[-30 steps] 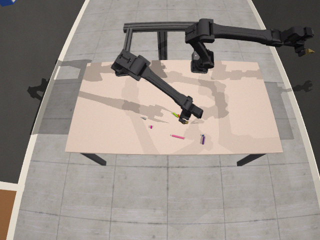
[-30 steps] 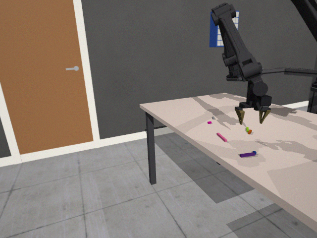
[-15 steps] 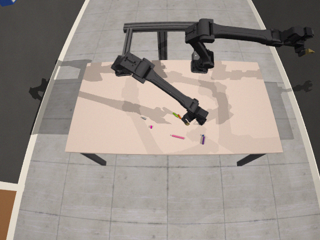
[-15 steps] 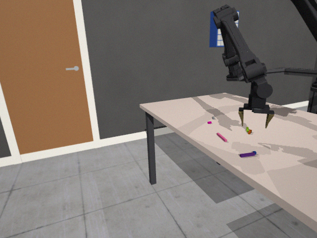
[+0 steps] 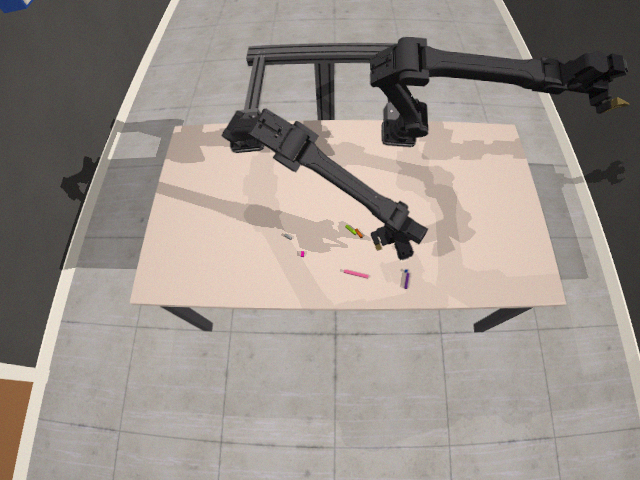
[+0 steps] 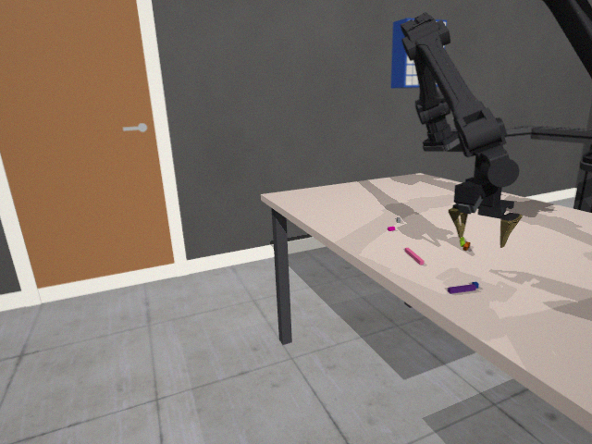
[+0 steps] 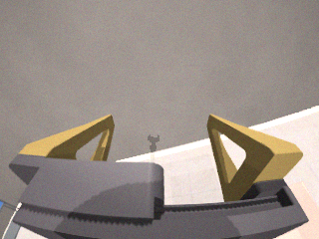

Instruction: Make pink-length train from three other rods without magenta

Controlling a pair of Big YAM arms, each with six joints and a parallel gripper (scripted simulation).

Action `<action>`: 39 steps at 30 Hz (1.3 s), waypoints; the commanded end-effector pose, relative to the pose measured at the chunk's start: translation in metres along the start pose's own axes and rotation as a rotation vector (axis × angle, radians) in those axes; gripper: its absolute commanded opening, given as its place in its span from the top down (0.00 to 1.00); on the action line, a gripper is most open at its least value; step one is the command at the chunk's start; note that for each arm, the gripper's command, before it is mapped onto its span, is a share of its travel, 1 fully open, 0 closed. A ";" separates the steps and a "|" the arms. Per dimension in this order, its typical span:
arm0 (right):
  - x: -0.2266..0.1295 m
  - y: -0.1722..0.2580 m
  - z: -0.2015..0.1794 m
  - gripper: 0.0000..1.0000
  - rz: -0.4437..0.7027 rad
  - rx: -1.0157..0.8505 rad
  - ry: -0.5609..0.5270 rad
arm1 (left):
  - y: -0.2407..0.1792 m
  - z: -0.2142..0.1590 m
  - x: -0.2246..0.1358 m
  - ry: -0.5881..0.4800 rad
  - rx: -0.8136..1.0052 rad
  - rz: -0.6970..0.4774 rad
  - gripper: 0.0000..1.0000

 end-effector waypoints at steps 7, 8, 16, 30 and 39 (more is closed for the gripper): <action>-0.016 0.038 0.017 0.00 0.015 0.359 -0.018 | 0.010 0.044 -0.001 -0.087 0.012 0.018 0.00; -0.016 0.040 0.018 0.00 0.016 0.391 -0.018 | 0.010 0.044 -0.001 -0.087 0.012 0.018 0.00; -0.017 0.054 0.027 0.00 0.019 0.620 -0.016 | 0.010 0.044 -0.001 -0.087 0.012 0.018 0.00; -0.018 0.073 0.040 0.00 0.023 0.994 -0.013 | 0.010 0.044 -0.001 -0.087 0.012 0.018 0.00; -0.019 0.079 0.043 0.00 0.025 1.099 -0.012 | 0.010 0.044 -0.001 -0.087 0.012 0.018 0.00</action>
Point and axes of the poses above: on each arm, the point where the finger pads meet when closed, its own x axis out along the fingers, its own y axis across the jaws, z = x × y, the point moved 4 cm from there along -x, back along the fingers, and after that the axes turned 7 degrees about x, right-handed, at the moved point
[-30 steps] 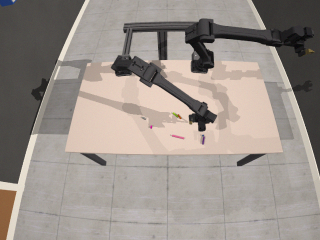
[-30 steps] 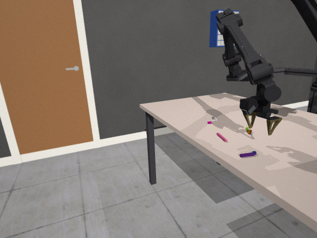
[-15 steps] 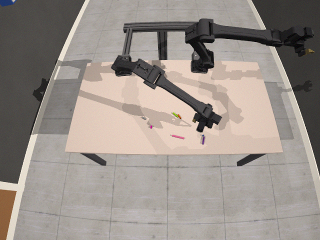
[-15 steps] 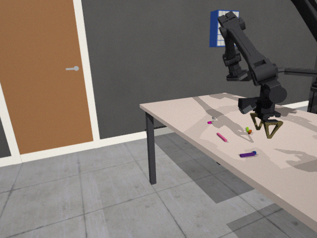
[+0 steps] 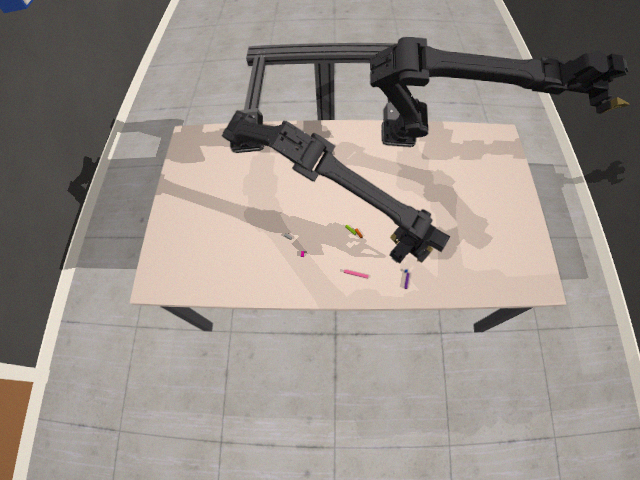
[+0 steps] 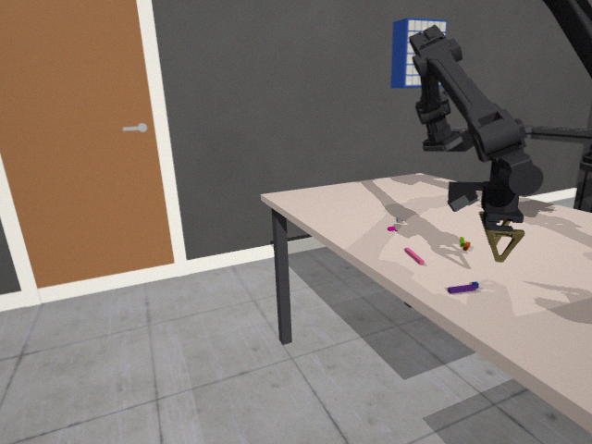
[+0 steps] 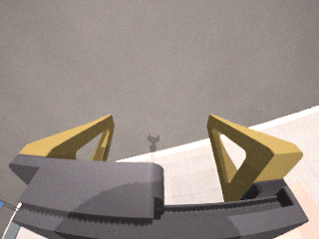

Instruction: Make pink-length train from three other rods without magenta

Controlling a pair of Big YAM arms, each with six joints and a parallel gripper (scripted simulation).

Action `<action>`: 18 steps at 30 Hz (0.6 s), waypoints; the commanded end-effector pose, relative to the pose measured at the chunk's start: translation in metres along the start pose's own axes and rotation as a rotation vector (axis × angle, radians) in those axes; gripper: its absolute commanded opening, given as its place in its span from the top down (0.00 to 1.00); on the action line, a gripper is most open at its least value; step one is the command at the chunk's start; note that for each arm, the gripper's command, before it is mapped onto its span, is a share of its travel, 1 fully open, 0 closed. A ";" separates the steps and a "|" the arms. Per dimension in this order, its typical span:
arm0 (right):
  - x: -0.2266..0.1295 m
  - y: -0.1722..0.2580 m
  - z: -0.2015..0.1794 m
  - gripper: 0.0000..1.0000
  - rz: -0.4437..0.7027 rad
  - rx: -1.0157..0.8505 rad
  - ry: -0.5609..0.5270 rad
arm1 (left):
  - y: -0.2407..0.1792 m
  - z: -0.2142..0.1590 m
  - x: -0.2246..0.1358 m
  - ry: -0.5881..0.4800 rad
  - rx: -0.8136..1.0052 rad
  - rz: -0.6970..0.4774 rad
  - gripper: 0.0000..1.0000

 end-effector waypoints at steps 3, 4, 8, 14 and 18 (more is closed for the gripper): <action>-0.029 0.019 -0.012 0.00 0.048 0.056 0.011 | 0.010 0.044 -0.001 -0.087 0.012 0.018 0.00; -0.029 0.019 -0.012 0.00 0.048 0.056 0.011 | 0.010 0.044 -0.001 -0.087 0.012 0.018 0.00; -0.022 0.010 -0.012 0.00 0.027 0.048 0.004 | 0.010 0.044 -0.001 -0.087 0.012 0.018 0.00; -0.022 0.010 -0.012 0.00 0.027 0.047 0.004 | 0.010 0.044 -0.001 -0.087 0.012 0.018 0.00; -0.022 0.010 -0.012 0.00 0.027 0.045 0.004 | 0.010 0.044 -0.001 -0.087 0.012 0.018 0.00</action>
Point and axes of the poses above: on each arm, the point where the finger pads meet when closed, its own x axis out along the fingers, its own y axis across the jaws, z = x × y, the point moved 4 cm from there along -x, back along the fingers, and after that the axes turned 7 degrees about x, right-handed, at the moved point
